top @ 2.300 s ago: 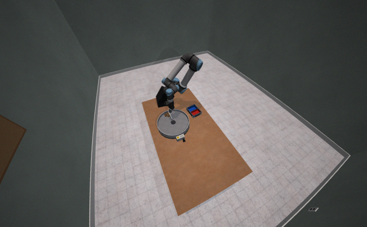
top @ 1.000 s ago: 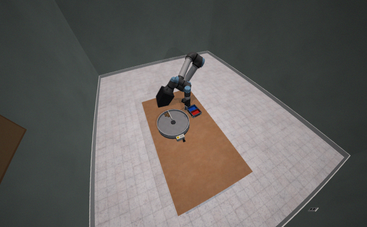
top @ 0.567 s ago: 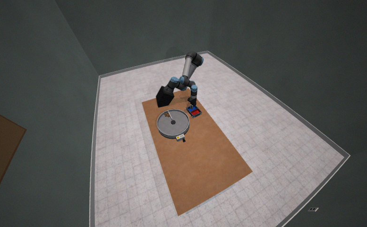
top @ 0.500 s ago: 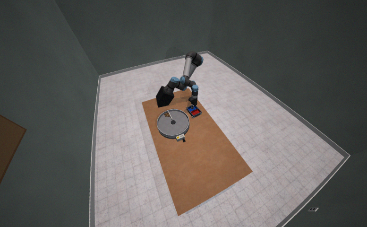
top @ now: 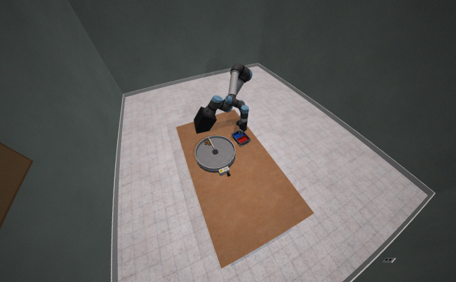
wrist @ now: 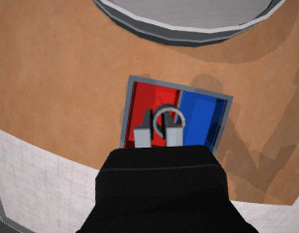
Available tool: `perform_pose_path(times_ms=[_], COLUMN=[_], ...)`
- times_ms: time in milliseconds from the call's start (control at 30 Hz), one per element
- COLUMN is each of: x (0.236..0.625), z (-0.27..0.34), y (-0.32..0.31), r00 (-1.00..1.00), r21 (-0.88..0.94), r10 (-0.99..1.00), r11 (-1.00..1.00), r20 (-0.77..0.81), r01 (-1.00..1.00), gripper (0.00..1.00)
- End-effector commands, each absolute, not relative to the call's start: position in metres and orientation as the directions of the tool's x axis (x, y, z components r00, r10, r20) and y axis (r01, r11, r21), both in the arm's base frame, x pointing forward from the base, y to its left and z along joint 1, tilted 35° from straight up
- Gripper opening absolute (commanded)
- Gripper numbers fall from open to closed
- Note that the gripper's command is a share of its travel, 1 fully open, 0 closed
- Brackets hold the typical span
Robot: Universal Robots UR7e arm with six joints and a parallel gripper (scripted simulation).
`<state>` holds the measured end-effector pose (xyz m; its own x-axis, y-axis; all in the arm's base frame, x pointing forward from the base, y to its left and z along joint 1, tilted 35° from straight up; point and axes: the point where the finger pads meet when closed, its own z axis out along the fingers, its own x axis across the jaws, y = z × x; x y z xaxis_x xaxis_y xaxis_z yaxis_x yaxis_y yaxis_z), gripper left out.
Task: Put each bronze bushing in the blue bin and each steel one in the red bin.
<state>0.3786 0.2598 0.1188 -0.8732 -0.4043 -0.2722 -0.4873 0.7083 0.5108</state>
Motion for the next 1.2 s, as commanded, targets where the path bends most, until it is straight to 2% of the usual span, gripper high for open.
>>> perform_pose_path(times_ms=[0,367,1167], x=[0.379,0.379,0.378], z=[0.12,0.119,0.058], y=[0.26,0.26,0.303], r00=[-0.873,-0.873,-0.873], r21=[0.51,0.51,0.51], r10=[-0.404,-0.404,-0.404], r11=[0.709,0.709,0.709], r20=[-0.273,-0.273,-0.273], r01=[-0.487,-0.487,-0.487], gripper=[0.0,0.0,0.0])
